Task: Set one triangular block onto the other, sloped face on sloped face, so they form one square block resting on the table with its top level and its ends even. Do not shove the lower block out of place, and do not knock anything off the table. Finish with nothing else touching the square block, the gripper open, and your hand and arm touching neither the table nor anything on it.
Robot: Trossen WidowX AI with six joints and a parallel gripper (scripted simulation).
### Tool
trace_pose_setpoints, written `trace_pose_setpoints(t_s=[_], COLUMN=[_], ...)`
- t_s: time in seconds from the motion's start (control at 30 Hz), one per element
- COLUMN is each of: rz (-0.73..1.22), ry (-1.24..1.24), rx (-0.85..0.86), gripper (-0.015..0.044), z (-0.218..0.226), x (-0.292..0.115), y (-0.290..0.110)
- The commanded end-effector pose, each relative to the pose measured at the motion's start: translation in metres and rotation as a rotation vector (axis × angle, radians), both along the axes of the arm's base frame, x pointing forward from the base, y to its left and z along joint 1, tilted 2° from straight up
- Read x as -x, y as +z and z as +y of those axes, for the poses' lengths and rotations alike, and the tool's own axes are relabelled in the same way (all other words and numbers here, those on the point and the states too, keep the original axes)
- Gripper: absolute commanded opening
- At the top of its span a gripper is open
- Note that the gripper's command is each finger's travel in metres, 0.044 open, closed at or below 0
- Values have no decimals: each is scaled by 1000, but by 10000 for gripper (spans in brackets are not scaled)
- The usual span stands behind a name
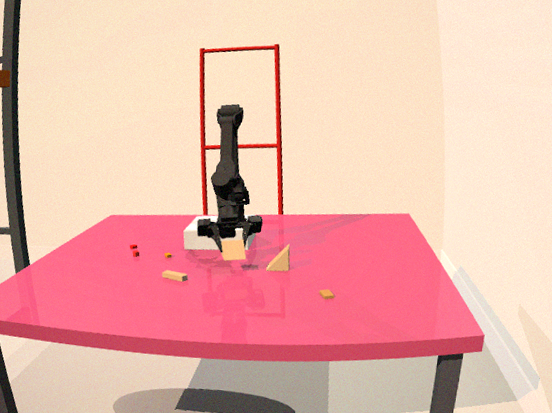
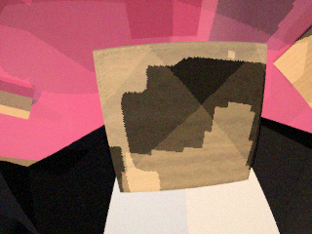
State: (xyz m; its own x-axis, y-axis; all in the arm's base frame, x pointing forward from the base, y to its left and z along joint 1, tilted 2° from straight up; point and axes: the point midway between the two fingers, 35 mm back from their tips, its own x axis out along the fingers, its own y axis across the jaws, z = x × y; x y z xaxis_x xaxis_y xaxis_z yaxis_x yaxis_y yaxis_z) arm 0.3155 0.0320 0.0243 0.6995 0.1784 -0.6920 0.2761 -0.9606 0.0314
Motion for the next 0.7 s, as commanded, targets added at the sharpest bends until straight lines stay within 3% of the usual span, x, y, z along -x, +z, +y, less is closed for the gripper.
trace_pose_setpoints(t_s=[0.0, 0.23, 0.67], rz=[-11, -11, -5], ry=[-4, -4, 5], rx=[-1, -1, 5], gripper=[0, 0, 0], z=[0, 1, 1], x=[-1, 7, 9], y=[25, 55, 52])
